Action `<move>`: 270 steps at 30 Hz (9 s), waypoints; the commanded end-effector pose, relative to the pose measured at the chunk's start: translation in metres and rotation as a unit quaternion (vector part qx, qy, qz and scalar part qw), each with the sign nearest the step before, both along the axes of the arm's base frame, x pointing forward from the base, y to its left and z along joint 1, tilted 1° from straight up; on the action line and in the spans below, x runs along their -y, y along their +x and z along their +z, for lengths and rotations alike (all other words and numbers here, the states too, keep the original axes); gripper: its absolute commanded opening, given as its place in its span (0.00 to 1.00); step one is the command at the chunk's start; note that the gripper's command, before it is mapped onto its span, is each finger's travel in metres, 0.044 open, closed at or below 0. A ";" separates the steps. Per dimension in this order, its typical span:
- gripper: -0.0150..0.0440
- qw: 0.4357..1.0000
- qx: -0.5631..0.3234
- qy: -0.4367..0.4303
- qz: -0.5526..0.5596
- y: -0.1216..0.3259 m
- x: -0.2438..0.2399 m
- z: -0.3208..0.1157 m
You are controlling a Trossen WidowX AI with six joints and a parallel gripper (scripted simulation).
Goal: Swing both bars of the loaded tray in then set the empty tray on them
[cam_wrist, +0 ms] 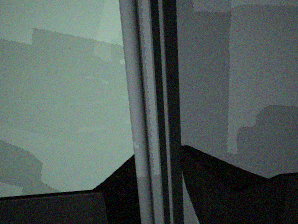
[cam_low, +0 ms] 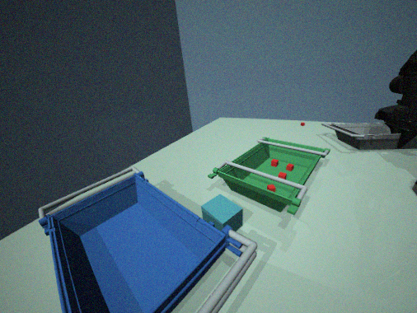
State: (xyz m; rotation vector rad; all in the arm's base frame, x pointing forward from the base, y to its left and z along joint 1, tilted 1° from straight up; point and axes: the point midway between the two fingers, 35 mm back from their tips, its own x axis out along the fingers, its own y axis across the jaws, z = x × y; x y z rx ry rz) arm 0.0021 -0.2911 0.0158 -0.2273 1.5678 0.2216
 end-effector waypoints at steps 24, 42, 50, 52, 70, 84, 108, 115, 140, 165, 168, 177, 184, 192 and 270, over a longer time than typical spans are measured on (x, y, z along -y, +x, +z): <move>0.25 1.000 -0.001 0.000 0.000 0.000 -0.002 0.068; 0.25 1.000 -0.001 0.000 0.000 0.001 0.021 0.107; 0.25 1.000 -0.001 -0.001 0.000 0.001 0.033 0.134; 0.25 1.000 -0.001 -0.001 0.000 0.001 0.035 0.140; 0.25 1.000 -0.001 -0.001 0.000 0.002 0.042 0.165; 0.25 1.000 -0.001 -0.001 0.000 0.002 0.042 0.165; 0.25 0.998 0.001 -0.002 0.056 0.059 0.036 0.165; 0.25 0.997 0.002 -0.002 0.083 0.087 0.029 0.165; 0.25 0.984 0.005 -0.001 0.178 0.177 -0.012 0.166; 0.25 0.962 0.009 0.001 0.272 0.251 -0.079 0.166; 0.25 0.959 0.009 0.001 0.283 0.259 -0.088 0.166; 0.25 0.949 0.010 0.002 0.316 0.279 -0.118 0.166; 0.25 0.940 0.011 0.003 0.341 0.292 -0.142 0.166; 0.25 0.929 0.011 0.004 0.370 0.305 -0.171 0.167; 0.25 0.888 0.013 0.008 0.459 0.326 -0.271 0.162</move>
